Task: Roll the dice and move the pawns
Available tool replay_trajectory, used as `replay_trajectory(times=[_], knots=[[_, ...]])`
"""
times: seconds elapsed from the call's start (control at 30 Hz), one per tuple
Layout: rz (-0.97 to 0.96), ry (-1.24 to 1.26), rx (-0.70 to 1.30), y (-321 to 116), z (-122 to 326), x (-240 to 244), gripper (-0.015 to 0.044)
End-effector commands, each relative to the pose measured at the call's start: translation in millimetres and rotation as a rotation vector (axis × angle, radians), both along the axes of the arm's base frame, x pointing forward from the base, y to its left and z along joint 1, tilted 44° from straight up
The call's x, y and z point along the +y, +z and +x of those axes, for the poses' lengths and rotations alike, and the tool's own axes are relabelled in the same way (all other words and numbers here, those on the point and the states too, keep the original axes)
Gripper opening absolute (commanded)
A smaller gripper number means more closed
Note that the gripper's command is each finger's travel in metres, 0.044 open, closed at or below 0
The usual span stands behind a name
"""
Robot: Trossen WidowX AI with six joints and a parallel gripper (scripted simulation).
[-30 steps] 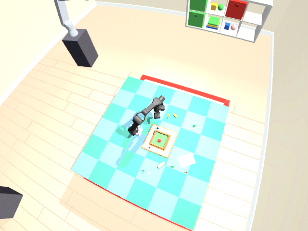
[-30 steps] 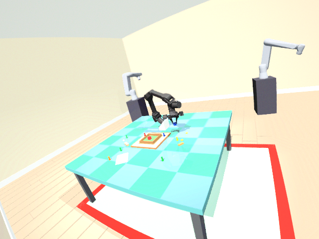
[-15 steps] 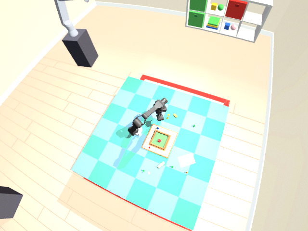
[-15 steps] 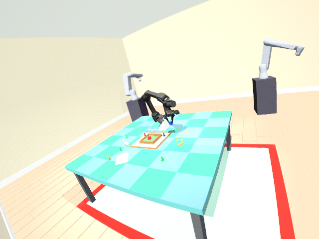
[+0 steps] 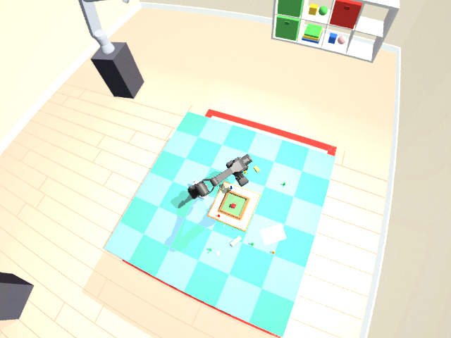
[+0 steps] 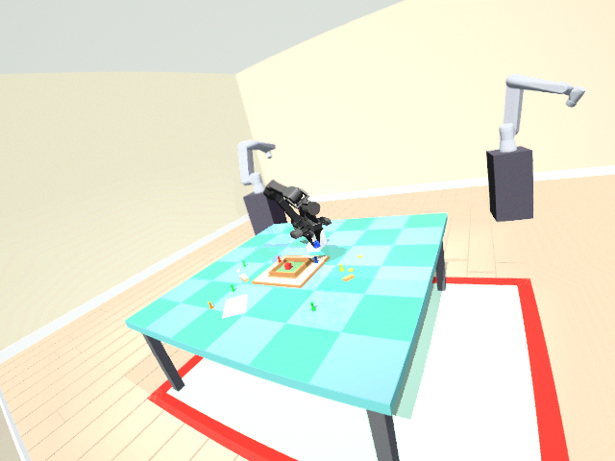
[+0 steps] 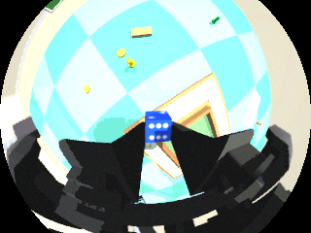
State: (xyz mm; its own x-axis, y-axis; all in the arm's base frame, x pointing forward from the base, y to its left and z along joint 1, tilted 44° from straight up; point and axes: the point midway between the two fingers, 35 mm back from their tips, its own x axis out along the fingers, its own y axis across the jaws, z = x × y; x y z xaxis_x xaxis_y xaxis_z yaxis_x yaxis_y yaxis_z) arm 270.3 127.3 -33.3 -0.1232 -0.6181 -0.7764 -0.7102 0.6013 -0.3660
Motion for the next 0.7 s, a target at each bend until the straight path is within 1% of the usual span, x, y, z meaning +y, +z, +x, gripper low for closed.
replay_trajectory(times=[0.0,0.67], knots=[[0.011,0.066,0.046,7.8,9.5,-15.6,0.0000],[0.010,0.408,0.337,50.9,41.8,-105.2,0.0000]])
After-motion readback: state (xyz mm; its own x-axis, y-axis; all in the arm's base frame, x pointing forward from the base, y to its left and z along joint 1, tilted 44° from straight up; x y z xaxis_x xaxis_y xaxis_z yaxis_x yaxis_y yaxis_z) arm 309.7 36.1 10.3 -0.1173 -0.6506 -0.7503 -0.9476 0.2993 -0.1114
